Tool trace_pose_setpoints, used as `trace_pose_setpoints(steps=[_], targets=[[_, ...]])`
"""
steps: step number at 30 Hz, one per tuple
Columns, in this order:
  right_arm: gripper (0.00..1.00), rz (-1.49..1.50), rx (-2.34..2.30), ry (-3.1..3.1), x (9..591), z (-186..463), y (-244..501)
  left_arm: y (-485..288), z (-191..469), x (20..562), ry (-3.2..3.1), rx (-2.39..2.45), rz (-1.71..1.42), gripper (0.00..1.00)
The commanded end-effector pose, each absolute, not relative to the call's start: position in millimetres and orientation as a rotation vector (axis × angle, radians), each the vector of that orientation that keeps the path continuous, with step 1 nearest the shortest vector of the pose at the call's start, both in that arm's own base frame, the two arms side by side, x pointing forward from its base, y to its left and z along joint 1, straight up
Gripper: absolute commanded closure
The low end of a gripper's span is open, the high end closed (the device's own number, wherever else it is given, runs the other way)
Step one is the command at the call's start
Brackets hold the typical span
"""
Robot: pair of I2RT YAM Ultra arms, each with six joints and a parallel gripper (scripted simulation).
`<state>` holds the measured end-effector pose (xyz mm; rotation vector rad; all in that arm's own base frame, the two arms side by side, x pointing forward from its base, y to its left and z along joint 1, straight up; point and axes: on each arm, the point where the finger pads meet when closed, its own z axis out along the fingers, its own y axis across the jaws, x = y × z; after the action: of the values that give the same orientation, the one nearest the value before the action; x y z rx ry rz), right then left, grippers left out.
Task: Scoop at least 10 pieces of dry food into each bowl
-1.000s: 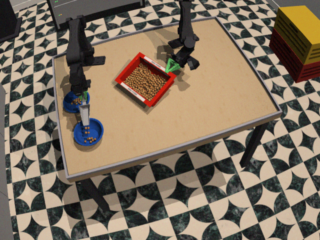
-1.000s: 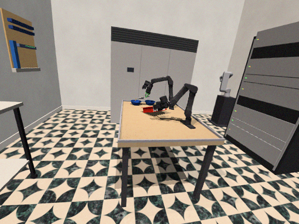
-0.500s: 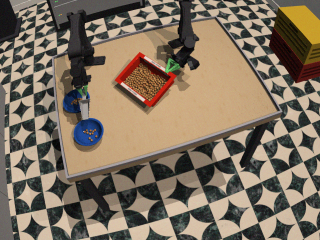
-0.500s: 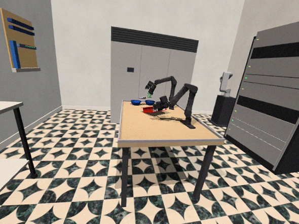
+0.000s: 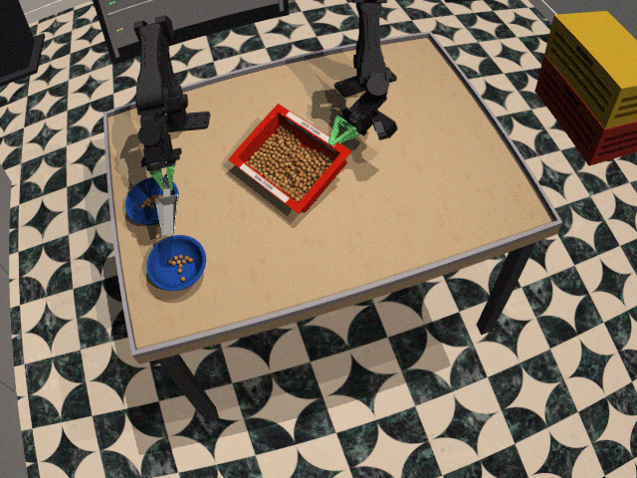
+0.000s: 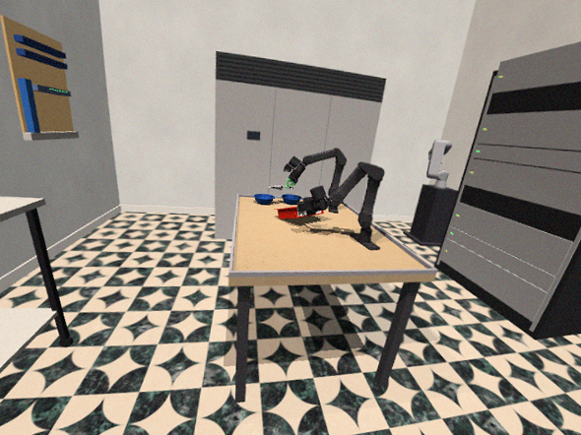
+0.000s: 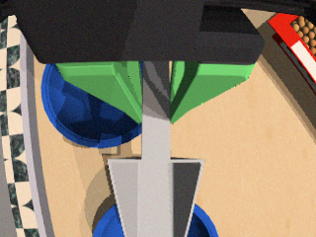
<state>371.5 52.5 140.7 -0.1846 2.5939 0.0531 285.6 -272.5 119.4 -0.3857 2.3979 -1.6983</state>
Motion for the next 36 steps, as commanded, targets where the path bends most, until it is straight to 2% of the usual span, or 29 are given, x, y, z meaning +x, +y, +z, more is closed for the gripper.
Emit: trace_pose_setpoints(steps=[1,8,12,19,36], targets=[[1.00,0.065,-0.182,2.505,381,164,53,-278,162,297,2.265,-0.259,-1.747,1.00],[1.00,0.059,-0.183,2.599,376,129,51,-278,162,297,2.265,-0.259,-1.747,1.00],[1.00,0.063,-0.175,2.496,386,167,51,-275,161,300,2.258,-0.269,-1.746,1.00],[1.00,0.063,-0.175,2.496,386,167,51,-270,126,288,2.340,-0.345,-1.736,1.00],[1.00,0.063,-0.175,2.496,386,167,51,-267,120,288,2.314,-0.340,-1.760,1.00]])
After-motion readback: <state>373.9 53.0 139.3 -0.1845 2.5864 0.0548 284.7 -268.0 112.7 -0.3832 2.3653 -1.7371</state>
